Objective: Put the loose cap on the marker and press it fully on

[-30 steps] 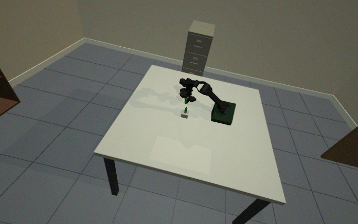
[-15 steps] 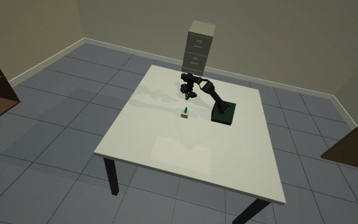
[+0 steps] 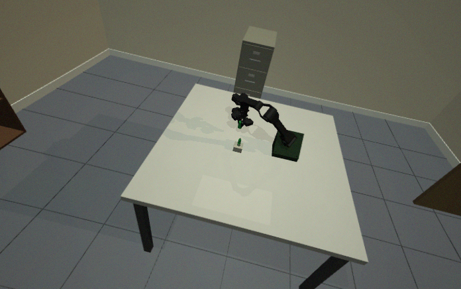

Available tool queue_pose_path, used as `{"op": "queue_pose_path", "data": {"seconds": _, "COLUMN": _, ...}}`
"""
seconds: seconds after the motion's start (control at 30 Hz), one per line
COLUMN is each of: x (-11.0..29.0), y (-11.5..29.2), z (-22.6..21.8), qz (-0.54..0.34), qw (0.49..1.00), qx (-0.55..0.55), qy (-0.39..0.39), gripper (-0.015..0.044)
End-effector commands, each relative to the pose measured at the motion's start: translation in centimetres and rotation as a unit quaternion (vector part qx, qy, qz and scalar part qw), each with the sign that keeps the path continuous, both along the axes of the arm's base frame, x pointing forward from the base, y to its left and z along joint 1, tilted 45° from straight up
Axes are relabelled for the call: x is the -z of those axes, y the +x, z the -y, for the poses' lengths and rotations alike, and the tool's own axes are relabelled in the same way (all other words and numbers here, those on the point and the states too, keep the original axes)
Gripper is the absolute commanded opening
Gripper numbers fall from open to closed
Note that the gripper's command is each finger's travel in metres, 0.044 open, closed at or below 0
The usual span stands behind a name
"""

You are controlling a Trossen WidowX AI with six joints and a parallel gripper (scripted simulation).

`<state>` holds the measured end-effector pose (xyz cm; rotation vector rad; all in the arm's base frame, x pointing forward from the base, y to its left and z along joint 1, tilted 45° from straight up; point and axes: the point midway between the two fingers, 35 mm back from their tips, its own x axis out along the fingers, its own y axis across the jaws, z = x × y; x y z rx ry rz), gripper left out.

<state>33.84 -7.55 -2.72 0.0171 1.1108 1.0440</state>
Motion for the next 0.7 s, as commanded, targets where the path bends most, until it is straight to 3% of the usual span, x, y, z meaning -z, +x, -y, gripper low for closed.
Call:
{"op": "queue_pose_path", "data": {"seconds": 0.0, "x": -1.6, "y": 0.0, "z": -0.9, "qz": -0.002, "qw": 1.000, "qx": 0.000, "qy": 0.003, "gripper": 0.0000}}
{"op": "queue_pose_path", "data": {"seconds": 0.67, "x": -8.7, "y": -0.6, "z": -4.5, "qz": -0.003, "qw": 1.000, "qx": 0.000, "qy": 0.004, "gripper": 0.0000}}
